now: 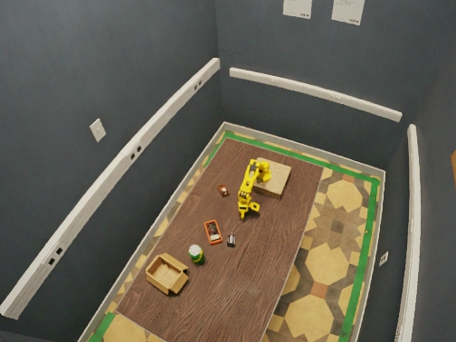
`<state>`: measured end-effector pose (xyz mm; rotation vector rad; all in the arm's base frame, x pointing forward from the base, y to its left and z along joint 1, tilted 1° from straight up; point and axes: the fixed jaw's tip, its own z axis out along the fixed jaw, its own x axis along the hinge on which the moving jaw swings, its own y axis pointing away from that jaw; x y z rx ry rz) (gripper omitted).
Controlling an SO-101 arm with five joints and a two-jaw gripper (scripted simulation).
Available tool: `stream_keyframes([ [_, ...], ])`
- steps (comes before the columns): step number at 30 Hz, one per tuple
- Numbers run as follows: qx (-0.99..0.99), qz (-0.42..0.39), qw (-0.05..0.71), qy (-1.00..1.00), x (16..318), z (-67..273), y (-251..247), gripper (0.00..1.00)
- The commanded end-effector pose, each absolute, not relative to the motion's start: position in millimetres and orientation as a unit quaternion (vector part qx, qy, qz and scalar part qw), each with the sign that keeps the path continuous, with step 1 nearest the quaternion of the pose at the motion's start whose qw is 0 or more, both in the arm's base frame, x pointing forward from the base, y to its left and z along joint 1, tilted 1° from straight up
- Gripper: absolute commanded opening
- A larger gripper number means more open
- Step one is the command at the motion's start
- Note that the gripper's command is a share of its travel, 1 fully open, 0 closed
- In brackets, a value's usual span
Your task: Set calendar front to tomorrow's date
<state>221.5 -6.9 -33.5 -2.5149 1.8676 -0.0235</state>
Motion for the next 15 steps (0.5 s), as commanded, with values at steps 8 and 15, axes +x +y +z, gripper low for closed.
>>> stream_keyframes([
  [8,-0.805,0.004,-0.003,0.594,218.6,-12.4,-8.0,0.36],
  [15,-0.805,0.004,-0.003,0.594,218.5,5.9,-7.9,0.36],
])
